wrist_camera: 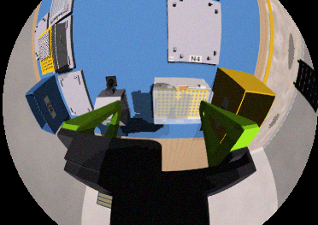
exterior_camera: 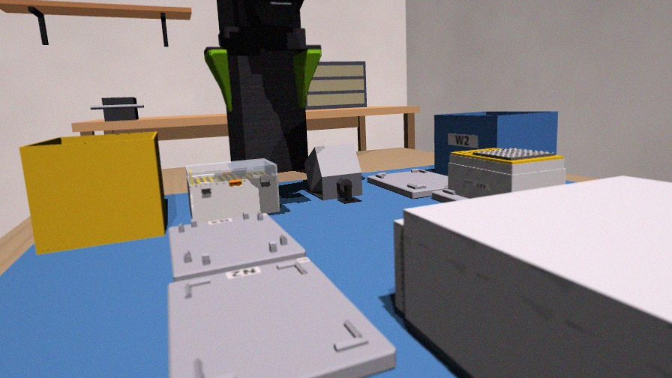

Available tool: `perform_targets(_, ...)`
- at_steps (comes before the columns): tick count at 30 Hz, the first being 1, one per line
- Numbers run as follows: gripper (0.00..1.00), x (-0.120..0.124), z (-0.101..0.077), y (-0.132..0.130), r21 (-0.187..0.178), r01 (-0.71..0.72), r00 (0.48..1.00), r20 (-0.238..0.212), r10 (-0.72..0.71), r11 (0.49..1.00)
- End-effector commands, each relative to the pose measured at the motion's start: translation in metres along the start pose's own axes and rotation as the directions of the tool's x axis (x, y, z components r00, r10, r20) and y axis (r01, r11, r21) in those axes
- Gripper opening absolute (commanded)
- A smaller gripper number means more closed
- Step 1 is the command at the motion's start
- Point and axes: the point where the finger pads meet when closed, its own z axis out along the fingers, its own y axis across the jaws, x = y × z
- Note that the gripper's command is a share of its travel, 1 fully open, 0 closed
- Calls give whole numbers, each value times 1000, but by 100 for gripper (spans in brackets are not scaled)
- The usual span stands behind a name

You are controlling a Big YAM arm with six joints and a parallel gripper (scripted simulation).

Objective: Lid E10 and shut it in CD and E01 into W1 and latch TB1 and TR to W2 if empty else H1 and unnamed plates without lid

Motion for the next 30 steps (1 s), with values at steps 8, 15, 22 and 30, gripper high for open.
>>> perform_targets(8,100,-9,-8,34,1,-30,1000,-6,30,1000)
perform_targets(15,100,-26,-9,59,1,-26,1000,7,26,1000)
perform_targets(22,100,-38,-9,78,0,-24,1000,15,24,1000)
perform_targets(30,100,-49,-11,109,-1,-25,1000,17,25,1000)
